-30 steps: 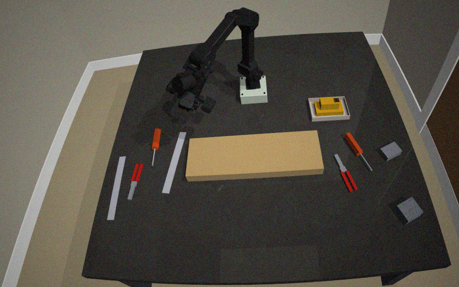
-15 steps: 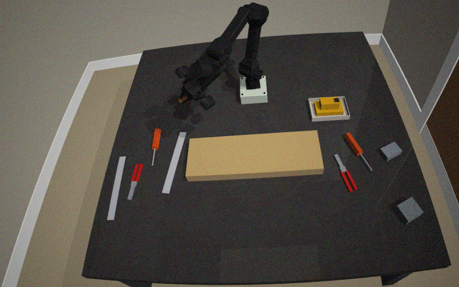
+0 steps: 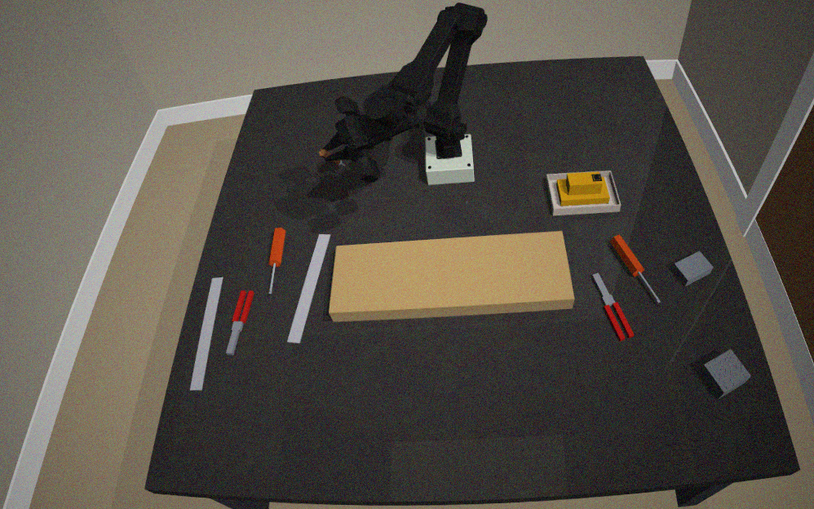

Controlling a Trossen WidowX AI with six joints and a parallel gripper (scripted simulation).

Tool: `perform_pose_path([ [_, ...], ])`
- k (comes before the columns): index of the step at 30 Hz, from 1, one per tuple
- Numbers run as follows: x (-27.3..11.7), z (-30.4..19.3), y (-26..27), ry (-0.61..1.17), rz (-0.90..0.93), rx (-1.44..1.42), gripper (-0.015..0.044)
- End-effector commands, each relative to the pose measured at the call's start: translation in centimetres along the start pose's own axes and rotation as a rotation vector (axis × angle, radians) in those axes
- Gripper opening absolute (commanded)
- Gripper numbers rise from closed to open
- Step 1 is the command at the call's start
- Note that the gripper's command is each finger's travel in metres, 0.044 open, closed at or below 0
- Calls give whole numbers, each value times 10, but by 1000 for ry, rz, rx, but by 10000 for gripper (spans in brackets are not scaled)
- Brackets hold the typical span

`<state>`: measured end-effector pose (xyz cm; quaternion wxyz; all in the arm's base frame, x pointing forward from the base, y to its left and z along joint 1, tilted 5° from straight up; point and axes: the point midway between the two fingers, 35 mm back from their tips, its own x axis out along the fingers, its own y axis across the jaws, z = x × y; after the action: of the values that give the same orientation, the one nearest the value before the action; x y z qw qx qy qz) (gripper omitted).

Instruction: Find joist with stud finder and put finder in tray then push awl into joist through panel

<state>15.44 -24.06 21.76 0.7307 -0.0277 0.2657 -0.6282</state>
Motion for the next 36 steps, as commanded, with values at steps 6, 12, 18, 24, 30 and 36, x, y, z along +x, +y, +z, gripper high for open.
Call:
perform_pose_path([
  [6, -18, -8, -23, -138, -103, 259, 0],
  [12, -19, -5, -15, -148, -76, 252, 0],
  [18, -27, 5, 16, -192, 10, 245, 0],
  [24, -38, 13, 46, -232, 97, 240, 0],
  [30, -53, 18, 76, -271, 185, 236, 0],
  [36, -72, 21, 105, -306, 274, 234, 0],
])
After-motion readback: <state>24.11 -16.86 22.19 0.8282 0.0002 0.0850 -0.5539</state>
